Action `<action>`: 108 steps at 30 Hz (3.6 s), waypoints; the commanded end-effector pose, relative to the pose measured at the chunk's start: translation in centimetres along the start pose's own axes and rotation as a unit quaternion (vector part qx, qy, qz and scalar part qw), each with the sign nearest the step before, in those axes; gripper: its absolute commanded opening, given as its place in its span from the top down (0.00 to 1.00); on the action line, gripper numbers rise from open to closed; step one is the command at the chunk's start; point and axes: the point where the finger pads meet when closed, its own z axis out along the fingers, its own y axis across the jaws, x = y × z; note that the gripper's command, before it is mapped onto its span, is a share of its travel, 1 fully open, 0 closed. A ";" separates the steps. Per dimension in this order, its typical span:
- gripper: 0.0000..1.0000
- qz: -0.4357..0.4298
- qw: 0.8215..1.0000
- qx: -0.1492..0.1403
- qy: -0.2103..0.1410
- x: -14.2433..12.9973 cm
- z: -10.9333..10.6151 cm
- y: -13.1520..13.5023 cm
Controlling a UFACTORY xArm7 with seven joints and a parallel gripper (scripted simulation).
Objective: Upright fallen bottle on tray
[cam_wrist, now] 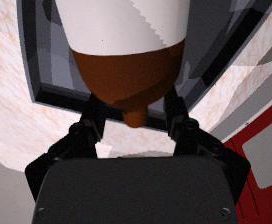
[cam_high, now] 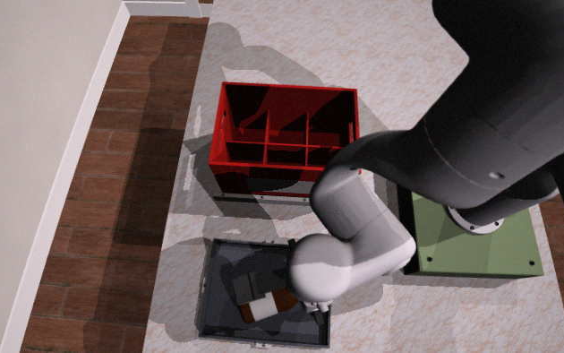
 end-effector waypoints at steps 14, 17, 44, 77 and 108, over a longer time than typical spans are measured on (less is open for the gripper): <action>0.35 0.000 1.000 0.000 0.002 0.2 0.6 0.0; 0.35 0.000 1.000 0.000 0.002 0.2 0.6 0.0; 1.00 0.000 1.000 0.000 0.002 0.2 0.6 0.0; 1.00 0.000 1.000 0.000 0.002 0.2 0.6 0.0; 1.00 0.000 1.000 0.000 0.002 0.2 -0.3 0.0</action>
